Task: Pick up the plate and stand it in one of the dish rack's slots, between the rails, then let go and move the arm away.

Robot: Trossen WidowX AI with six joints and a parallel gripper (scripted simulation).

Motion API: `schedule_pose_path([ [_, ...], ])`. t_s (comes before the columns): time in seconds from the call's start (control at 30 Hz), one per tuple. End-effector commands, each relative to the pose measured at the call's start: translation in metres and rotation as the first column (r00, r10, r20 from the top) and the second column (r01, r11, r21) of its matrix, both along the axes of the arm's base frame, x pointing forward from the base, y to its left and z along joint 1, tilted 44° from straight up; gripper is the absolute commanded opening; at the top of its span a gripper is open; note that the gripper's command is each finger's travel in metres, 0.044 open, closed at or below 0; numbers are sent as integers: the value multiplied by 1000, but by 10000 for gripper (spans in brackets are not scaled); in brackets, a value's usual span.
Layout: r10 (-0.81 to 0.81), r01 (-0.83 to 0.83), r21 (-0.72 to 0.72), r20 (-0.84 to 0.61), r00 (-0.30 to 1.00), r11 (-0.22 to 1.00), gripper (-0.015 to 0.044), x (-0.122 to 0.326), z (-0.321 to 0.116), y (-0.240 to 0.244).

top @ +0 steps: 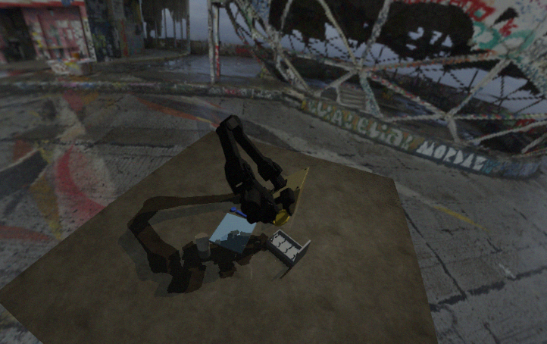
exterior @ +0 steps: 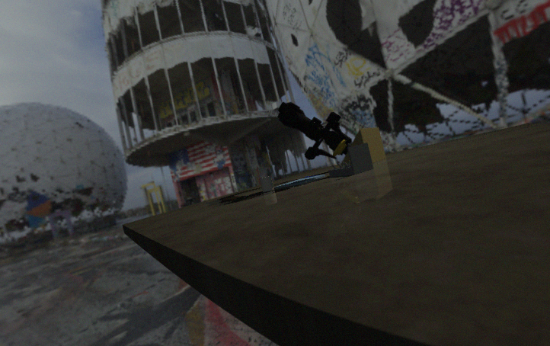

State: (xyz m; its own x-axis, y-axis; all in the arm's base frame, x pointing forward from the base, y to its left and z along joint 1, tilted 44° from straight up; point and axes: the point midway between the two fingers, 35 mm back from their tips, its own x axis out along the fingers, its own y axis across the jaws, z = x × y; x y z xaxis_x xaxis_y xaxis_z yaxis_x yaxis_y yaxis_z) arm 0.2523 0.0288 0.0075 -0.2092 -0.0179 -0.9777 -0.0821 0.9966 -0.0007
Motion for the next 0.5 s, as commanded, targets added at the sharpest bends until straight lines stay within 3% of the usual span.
schedule_pose_path([
  [0.0, 58, -61, 91, 35, 998, 994, 0, 0, -5, -2],
  [0.47, 237, -311, 297, 259, 936, 903, 0, 2, -19, -12],
])
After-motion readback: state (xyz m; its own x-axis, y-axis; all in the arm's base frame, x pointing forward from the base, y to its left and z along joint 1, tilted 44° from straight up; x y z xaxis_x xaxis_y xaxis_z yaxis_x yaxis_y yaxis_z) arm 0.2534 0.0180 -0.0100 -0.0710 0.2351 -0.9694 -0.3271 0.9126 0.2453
